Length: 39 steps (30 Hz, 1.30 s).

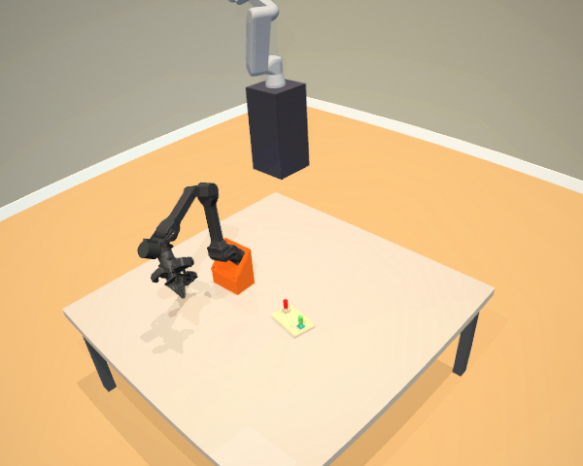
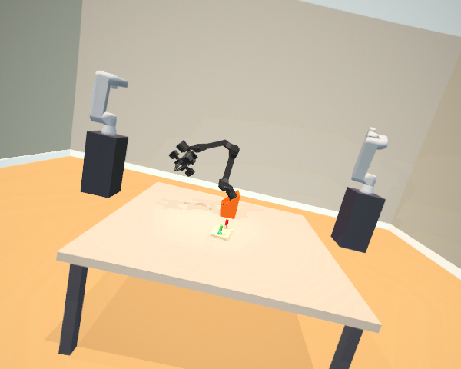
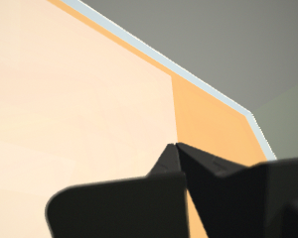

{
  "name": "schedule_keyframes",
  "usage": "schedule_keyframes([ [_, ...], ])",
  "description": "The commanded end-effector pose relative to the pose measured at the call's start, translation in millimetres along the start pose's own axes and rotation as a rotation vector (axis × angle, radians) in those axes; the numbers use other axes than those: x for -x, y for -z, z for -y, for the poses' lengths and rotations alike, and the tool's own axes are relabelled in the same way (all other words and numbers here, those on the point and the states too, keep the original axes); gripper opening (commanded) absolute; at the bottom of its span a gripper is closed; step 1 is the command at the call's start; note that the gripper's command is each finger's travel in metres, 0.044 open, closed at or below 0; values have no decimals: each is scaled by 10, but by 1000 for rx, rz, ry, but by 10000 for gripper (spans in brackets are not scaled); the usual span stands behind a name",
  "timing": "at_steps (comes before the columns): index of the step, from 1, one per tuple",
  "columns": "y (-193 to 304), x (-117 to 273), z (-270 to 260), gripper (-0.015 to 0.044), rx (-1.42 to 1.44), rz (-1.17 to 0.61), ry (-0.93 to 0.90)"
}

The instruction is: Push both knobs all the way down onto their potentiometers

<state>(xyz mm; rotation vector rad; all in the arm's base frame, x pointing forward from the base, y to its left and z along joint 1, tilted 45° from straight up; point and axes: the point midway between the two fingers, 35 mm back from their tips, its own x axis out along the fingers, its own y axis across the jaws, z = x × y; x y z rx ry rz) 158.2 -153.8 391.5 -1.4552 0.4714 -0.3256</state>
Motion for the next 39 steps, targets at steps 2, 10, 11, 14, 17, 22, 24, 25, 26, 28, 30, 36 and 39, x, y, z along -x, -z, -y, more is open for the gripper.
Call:
schedule_keyframes([
  [2, 36, -197, -170, 0, -131, 11, -77],
  [10, -13, -479, -441, 0, -288, 29, -198],
  [11, -22, -517, -478, 0, -317, 28, -216],
  [14, -58, -630, -591, 0, -401, 21, -273],
  [17, -106, -740, -714, 0, -482, 8, -332],
  [22, -218, -915, -942, 0, -609, -28, -437],
  [24, -271, -978, -1037, 0, -655, -47, -479],
  [25, -295, -1008, -1092, 0, -678, -61, -502],
  [26, -320, -1037, -1147, 0, -700, -76, -524],
  [28, -373, -1089, -1259, 0, -741, -107, -568],
  [30, -429, -1135, -1371, 0, -778, -142, -610],
  [36, -627, -1242, -1738, 0, -871, -271, -733],
  [39, -736, -1272, -1927, 0, -903, -348, -785],
])
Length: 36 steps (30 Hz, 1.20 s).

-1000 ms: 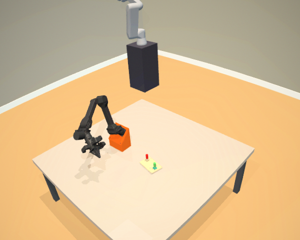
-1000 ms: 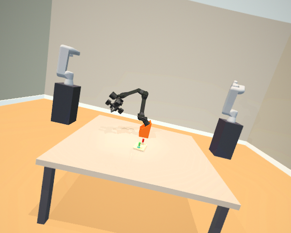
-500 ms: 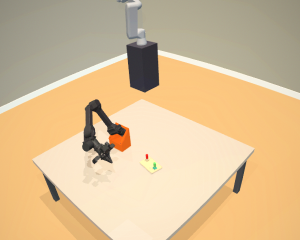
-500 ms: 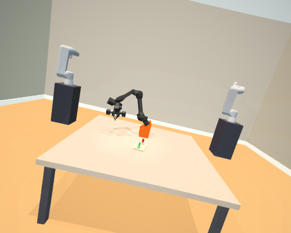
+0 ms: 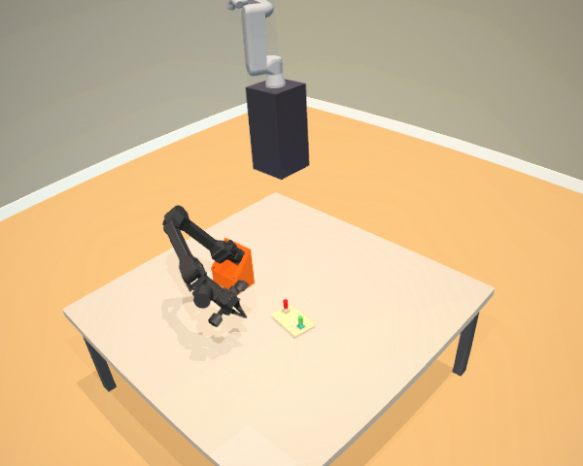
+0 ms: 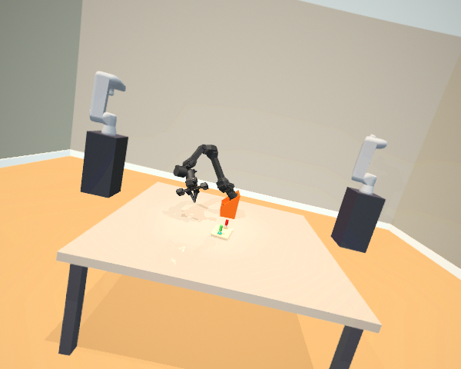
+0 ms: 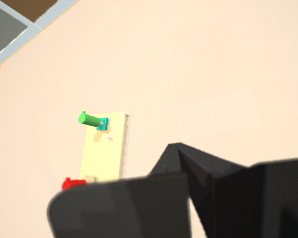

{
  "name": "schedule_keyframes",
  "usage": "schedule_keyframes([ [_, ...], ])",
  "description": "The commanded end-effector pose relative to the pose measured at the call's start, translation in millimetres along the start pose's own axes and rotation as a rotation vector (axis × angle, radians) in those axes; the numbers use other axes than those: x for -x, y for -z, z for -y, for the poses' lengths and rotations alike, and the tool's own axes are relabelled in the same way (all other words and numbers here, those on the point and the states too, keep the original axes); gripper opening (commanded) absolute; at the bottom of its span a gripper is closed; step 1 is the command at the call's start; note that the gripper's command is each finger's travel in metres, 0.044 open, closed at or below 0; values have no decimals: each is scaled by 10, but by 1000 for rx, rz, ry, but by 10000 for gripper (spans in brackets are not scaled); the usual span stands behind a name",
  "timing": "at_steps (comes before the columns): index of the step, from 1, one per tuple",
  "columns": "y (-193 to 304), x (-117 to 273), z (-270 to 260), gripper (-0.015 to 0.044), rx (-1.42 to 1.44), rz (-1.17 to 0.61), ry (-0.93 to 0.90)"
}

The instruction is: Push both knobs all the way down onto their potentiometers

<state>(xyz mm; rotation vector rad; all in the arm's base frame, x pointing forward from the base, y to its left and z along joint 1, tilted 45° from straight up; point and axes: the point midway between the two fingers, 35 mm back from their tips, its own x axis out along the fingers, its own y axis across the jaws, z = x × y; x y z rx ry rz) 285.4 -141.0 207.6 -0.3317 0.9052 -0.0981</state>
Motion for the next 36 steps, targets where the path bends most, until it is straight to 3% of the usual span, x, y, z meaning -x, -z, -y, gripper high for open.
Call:
schedule_keyframes([
  [1, 48, -201, -179, 0, -68, -97, -26],
  [10, 201, -615, -732, 0, -193, -350, -6],
  [20, 422, -884, -1359, 0, -229, -555, 191],
  [31, 604, -974, -1934, 0, -166, -532, 506],
  [36, 611, -975, -1966, 0, -160, -521, 524],
])
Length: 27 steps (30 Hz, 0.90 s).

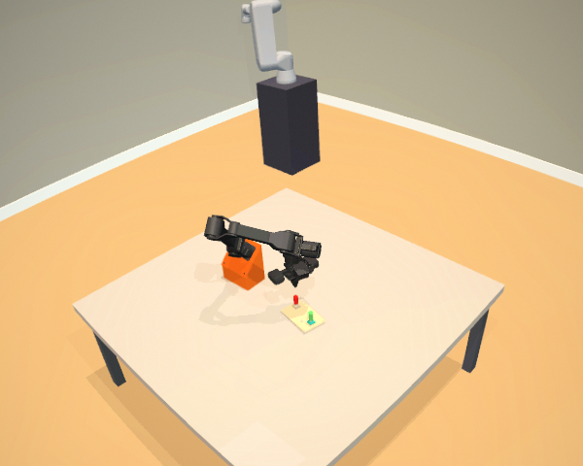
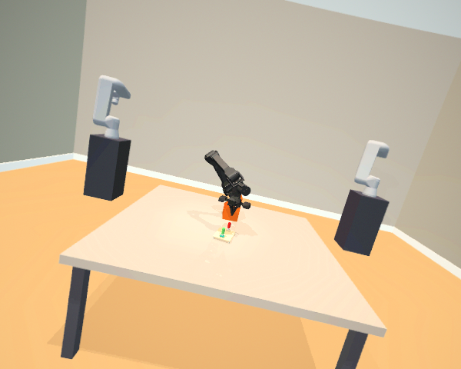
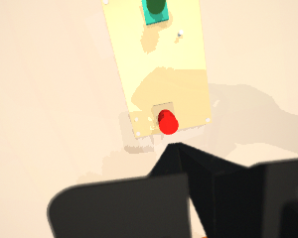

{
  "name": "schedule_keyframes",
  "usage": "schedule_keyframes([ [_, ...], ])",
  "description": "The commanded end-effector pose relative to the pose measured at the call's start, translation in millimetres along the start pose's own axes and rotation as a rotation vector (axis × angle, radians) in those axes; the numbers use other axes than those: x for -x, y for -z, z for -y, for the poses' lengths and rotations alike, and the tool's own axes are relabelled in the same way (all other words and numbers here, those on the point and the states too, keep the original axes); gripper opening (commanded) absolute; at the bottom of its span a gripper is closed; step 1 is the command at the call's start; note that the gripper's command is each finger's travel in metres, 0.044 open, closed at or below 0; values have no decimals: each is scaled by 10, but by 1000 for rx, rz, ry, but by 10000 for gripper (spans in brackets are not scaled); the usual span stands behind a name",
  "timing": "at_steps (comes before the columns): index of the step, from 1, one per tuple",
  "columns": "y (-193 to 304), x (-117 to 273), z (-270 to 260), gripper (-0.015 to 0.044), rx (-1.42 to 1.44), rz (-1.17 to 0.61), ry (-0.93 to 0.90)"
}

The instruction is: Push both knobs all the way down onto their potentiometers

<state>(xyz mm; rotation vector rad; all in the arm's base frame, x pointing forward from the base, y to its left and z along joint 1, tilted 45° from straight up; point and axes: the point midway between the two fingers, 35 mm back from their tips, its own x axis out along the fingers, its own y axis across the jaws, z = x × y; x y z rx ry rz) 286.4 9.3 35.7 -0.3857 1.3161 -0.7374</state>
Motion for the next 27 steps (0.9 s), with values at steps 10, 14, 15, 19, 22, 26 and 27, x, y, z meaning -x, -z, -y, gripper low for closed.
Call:
schedule_keyframes([
  [10, -6, -208, 12, 0, -14, 12, 27],
  [14, -6, -233, 12, 0, -14, 12, 27],
  [15, -7, -245, 13, 0, -14, 12, 27],
  [19, -8, -311, 14, 0, -14, 12, 27],
  [22, -8, -361, 16, 0, -14, 12, 27],
  [26, -8, -416, 20, 0, -14, 12, 27],
  [27, -8, -418, 20, 0, -14, 12, 28],
])
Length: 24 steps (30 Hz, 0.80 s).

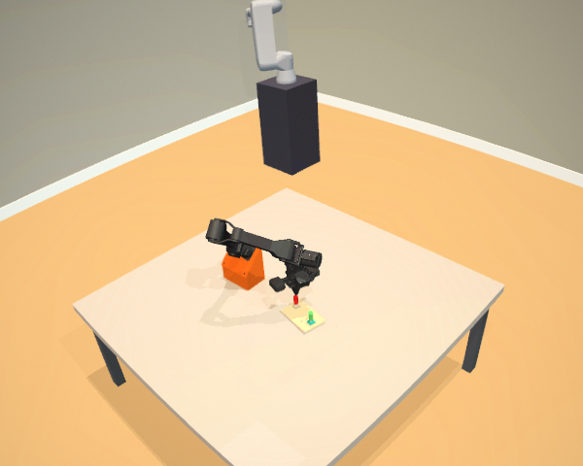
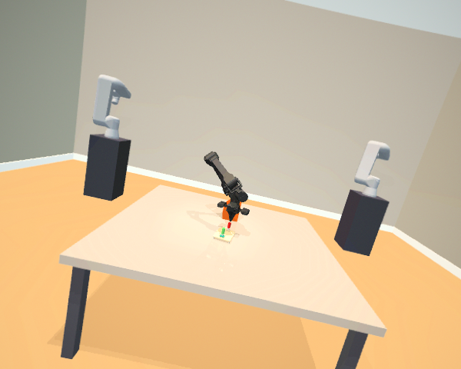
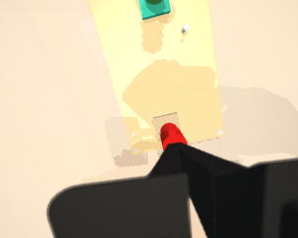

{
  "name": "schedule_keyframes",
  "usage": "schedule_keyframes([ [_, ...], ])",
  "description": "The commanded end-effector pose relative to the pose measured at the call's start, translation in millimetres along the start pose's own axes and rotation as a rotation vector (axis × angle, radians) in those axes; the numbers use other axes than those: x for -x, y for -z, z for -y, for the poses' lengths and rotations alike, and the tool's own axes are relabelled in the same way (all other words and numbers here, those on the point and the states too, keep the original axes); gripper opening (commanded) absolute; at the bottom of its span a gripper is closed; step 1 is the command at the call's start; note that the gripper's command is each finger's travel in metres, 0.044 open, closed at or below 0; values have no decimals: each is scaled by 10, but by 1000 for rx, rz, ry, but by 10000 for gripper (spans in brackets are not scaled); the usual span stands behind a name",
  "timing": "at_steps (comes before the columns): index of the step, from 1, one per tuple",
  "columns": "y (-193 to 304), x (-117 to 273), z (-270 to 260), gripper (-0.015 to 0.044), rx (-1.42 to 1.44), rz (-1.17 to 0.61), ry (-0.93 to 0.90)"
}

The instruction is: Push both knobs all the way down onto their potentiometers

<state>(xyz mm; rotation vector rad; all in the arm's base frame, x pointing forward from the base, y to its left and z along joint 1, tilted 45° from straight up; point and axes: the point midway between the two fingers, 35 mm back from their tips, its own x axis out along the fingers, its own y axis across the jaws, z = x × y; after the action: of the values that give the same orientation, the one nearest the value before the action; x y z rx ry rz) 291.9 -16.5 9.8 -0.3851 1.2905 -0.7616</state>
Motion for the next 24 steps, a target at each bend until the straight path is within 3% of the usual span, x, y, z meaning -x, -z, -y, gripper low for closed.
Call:
schedule_keyframes([
  [1, 22, -50, 15, 0, 8, -3, 10],
  [24, 22, -80, 15, 0, 8, -3, 10],
])
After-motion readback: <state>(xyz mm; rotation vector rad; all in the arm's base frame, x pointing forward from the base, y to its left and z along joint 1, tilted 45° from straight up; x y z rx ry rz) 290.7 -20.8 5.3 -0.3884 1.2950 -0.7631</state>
